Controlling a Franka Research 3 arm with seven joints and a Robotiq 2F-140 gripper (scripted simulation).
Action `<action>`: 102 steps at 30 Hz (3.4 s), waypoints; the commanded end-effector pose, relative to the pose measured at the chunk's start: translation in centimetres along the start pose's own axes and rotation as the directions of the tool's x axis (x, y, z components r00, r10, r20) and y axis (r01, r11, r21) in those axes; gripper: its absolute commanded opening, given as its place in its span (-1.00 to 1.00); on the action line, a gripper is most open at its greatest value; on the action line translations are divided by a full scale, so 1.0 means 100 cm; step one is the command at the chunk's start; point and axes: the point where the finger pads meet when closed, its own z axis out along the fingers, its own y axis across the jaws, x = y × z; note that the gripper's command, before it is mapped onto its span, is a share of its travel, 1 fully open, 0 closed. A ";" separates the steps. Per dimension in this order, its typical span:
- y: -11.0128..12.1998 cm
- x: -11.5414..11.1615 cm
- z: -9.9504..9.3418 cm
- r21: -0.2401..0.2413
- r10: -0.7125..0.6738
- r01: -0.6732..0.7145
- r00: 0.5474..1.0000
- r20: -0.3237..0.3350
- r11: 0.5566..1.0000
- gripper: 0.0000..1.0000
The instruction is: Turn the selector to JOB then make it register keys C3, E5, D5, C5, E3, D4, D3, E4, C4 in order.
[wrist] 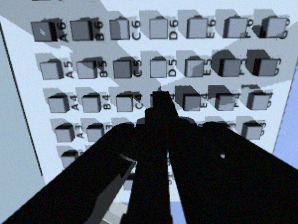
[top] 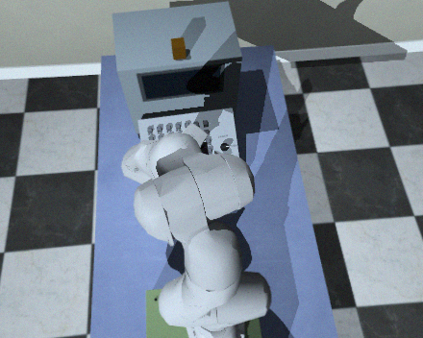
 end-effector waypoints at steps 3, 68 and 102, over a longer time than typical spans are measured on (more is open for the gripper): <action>-0.002 0.001 -0.005 0.004 0.000 0.000 1.000 -0.002 1.000 -0.80; -0.036 0.001 -0.016 0.004 0.000 0.000 1.000 -0.002 1.000 -0.80; -0.036 0.001 -0.010 0.004 0.000 0.000 1.000 -0.002 1.000 -0.80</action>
